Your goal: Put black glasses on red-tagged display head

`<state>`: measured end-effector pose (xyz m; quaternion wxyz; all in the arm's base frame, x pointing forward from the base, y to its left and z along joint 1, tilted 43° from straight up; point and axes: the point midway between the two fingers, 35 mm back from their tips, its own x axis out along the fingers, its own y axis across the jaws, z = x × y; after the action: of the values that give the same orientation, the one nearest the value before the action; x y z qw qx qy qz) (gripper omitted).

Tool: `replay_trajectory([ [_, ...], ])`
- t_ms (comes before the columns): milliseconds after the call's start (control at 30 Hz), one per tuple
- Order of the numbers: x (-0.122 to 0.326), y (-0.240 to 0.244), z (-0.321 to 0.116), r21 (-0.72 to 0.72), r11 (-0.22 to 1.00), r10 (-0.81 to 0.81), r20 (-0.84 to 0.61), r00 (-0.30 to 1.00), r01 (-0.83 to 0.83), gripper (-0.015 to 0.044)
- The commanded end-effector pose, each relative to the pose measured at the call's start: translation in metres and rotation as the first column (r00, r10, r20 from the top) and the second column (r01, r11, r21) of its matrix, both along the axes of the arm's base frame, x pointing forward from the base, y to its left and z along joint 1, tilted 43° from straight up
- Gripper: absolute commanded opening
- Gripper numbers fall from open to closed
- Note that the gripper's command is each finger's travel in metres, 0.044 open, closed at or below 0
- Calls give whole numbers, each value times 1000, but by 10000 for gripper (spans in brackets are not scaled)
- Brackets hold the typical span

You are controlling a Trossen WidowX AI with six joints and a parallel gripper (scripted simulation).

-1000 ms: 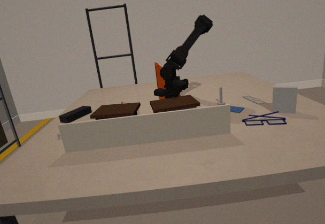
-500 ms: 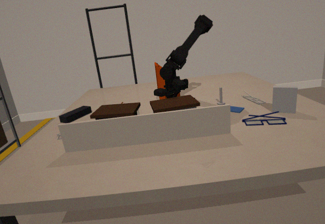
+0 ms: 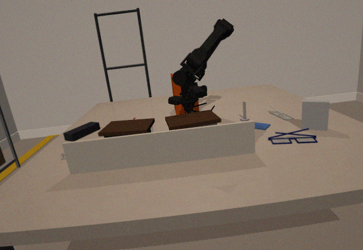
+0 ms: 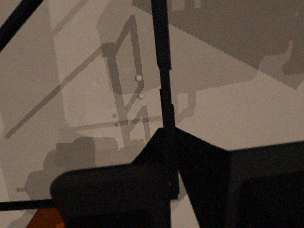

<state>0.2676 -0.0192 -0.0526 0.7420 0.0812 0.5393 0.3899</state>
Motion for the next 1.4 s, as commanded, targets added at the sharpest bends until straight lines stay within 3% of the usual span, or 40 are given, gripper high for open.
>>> replay_trajectory([
  [0, 0, -21, 20, -9, 1000, -1, 12, 1000, 1, 0],
  [233, -9, -48, 51, -3, 1000, -1, 11, 1000, 1, 0],
  [467, -7, -45, 56, -5, 1000, -2, 10, 1000, 2, 0],
  [1367, 14, 70, 165, 5, 1000, -1, 12, 1000, 1, 0],
])
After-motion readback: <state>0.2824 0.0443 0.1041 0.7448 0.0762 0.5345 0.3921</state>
